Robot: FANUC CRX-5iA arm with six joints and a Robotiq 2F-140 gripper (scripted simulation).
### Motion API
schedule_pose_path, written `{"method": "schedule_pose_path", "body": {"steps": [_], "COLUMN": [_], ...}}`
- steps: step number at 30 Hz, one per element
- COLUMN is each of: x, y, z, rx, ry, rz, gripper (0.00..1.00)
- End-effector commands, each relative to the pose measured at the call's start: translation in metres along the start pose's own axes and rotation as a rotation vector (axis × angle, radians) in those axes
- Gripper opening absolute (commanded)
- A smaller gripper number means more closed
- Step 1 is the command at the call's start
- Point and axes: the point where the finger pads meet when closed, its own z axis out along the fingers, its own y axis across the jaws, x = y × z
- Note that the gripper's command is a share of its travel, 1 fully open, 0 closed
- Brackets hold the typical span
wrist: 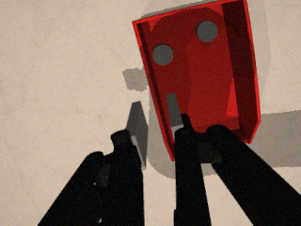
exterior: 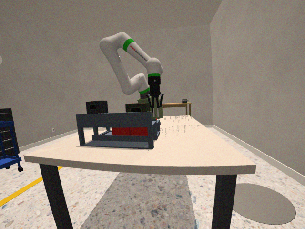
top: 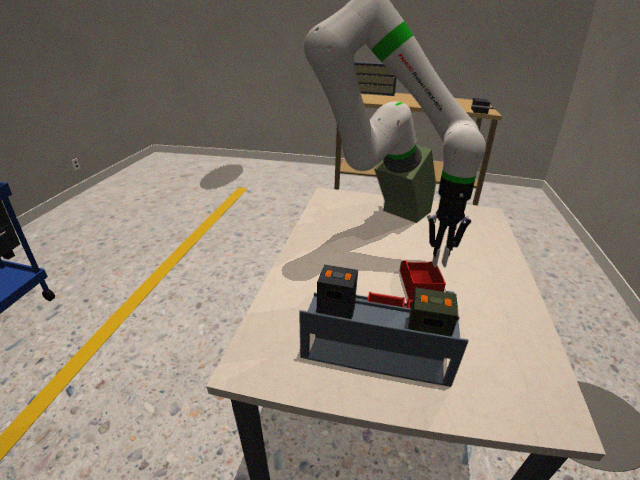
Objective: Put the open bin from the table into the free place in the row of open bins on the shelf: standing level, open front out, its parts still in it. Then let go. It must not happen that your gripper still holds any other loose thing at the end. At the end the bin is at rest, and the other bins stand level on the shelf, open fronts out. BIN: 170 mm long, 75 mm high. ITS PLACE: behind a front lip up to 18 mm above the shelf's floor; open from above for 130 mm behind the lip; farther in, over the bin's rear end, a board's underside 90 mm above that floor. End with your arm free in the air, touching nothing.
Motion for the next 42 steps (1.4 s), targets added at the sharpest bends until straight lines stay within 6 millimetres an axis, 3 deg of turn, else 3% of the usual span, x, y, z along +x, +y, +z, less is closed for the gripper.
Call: {"method": "schedule_pose_path", "body": {"steps": [1, 24, 42], "x": [0.0, 0.0, 0.0], "y": [0.0, 0.0, 0.0], "z": [0.0, 0.002, 0.018], "rx": [0.0, 0.0, 0.0], "ry": [0.0, 0.0, 0.0], "rz": [0.0, 0.0, 0.0], "gripper": [0.15, 0.15, 0.15]}}
